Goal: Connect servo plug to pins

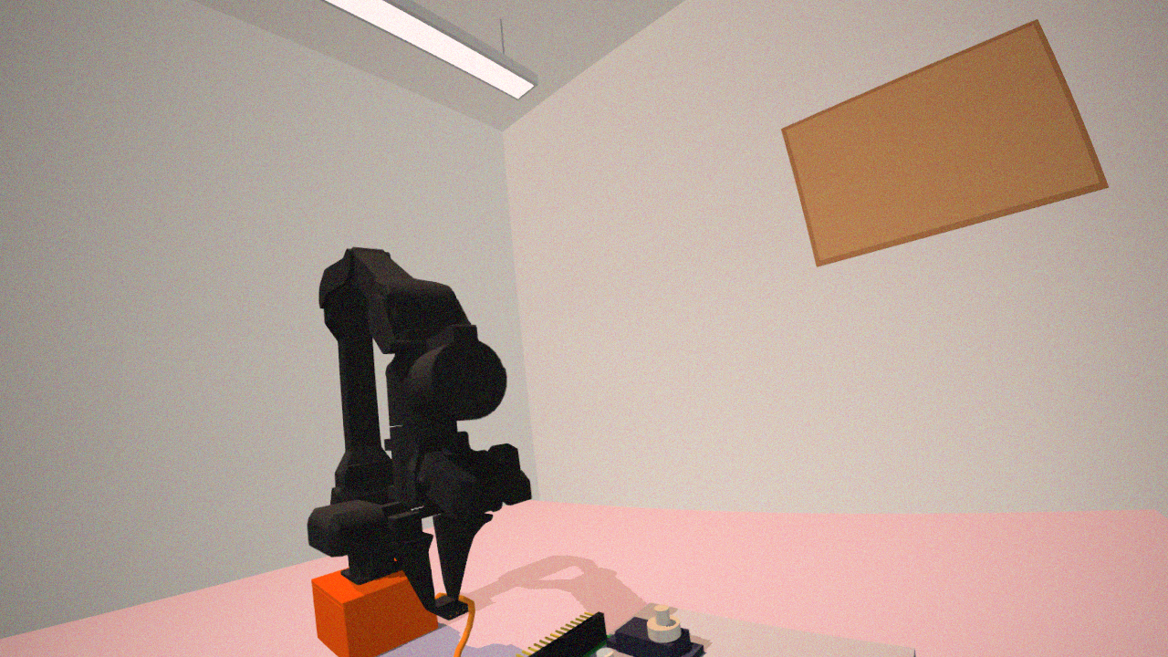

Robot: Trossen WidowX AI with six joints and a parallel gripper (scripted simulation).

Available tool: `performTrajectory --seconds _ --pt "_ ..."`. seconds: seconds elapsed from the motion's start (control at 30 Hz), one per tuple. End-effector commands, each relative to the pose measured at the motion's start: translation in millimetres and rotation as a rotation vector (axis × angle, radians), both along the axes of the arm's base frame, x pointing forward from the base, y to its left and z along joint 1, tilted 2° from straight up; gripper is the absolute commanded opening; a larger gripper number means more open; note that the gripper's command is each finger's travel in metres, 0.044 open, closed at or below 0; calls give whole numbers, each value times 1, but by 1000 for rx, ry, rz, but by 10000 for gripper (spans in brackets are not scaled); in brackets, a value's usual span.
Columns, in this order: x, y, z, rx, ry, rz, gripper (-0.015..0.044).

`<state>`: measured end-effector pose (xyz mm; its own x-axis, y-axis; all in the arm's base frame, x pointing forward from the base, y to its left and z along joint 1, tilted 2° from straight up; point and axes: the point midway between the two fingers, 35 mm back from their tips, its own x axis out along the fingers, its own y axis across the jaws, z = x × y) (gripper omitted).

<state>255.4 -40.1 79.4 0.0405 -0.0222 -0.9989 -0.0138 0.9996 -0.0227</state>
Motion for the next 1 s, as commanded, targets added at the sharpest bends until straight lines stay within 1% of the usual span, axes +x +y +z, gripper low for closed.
performTrajectory --seconds 0.0,0.33,0.53,0.77,0.97 --pt "-6 2 -1 -5 -13 -19 0" --pt "-4 1 -39 -5 -13 -20 0" --pt "2 1 -39 -5 -13 -20 0" --pt "27 0 -36 -5 -16 -20 0" --pt "32 0 -36 -5 -16 -20 0"
